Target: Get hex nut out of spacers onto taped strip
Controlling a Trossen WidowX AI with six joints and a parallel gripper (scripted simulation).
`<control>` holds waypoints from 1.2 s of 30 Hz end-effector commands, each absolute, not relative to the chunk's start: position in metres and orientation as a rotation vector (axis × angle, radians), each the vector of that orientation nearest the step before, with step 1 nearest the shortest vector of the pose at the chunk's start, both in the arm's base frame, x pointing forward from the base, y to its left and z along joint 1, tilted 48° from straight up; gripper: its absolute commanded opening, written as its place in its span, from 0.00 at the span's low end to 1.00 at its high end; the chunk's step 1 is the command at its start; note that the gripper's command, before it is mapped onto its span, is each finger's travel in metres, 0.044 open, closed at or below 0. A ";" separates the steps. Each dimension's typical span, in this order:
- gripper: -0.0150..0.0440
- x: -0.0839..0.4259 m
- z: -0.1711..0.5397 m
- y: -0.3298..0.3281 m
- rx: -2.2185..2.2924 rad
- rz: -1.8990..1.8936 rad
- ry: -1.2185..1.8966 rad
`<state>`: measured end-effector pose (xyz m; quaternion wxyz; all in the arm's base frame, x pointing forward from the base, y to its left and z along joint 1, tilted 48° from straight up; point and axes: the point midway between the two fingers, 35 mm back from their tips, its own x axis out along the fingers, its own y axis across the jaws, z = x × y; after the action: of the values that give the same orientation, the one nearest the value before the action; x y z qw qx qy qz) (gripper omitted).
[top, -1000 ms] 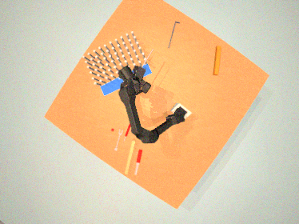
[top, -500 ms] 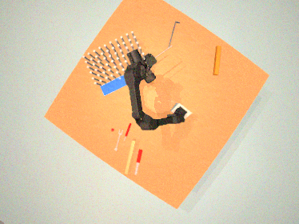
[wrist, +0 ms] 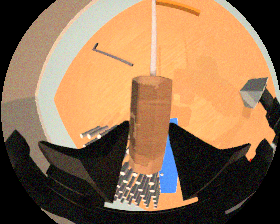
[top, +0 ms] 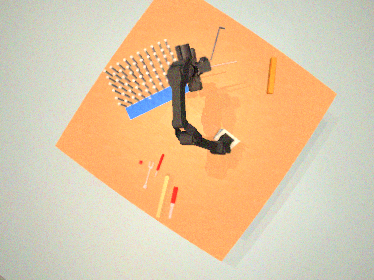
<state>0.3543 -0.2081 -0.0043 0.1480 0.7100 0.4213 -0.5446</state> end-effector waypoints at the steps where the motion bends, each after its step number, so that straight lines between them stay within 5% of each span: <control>1: 0.25 0.347 -0.020 -0.226 2.060 -1.692 1.163; 36: 0.25 0.245 -0.159 -0.307 2.025 -2.674 0.732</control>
<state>0.2463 -0.3026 -0.1579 -0.1448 0.5877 0.2210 -0.7647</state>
